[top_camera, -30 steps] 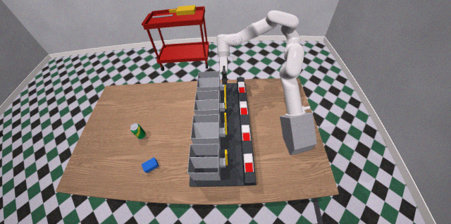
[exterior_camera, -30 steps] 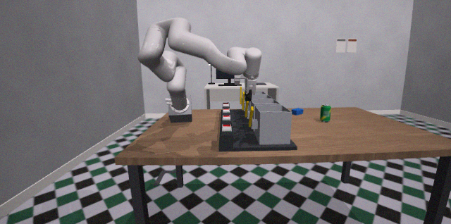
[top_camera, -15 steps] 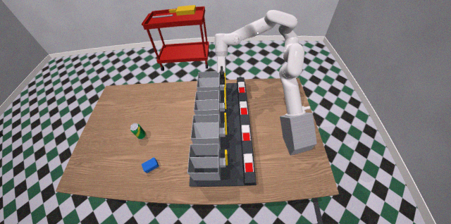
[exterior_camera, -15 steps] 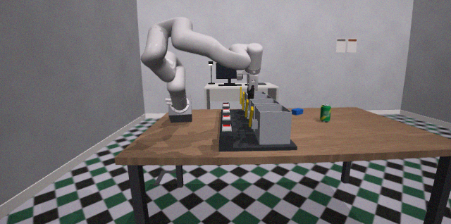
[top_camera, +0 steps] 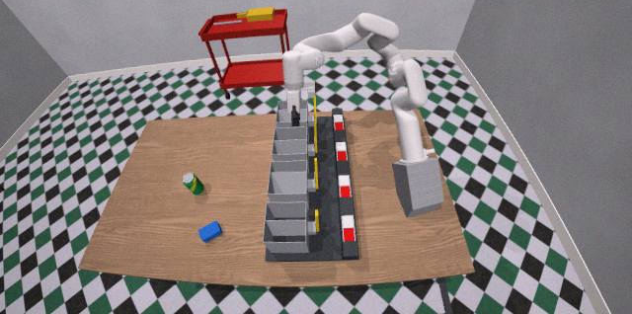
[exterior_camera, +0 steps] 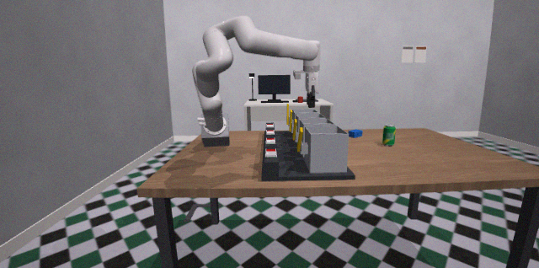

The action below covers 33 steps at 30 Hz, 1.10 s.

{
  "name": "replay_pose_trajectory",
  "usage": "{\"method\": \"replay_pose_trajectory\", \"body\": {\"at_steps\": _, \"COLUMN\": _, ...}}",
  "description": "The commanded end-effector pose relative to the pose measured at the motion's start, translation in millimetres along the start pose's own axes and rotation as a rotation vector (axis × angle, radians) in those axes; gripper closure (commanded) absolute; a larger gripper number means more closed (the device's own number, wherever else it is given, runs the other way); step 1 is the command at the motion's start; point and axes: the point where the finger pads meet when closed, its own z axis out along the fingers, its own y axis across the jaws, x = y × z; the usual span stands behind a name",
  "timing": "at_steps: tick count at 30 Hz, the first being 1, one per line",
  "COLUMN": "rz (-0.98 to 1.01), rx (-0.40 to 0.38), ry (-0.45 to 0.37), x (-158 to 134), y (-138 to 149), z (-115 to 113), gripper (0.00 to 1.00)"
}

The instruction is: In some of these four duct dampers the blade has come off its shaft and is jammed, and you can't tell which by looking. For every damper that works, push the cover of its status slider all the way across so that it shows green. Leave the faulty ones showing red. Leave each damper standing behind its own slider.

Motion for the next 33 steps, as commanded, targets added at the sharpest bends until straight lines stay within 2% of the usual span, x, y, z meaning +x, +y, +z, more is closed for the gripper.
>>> {"method": "replay_pose_trajectory", "body": {"at_steps": 1, "rz": -0.003, "rx": 0.16, "ry": 0.042, "x": -27, "y": 23, "z": -5, "gripper": 0.61}}
{"method": "replay_pose_trajectory", "body": {"at_steps": 5, "rz": -0.002, "rx": 0.214, "ry": 0.04, "x": -36, "y": 34, "z": -8, "gripper": 0.61}}
{"method": "replay_pose_trajectory", "body": {"at_steps": 33, "rz": -0.002, "rx": 0.214, "ry": 0.04, "x": -36, "y": 34, "z": -8, "gripper": 0.61}}
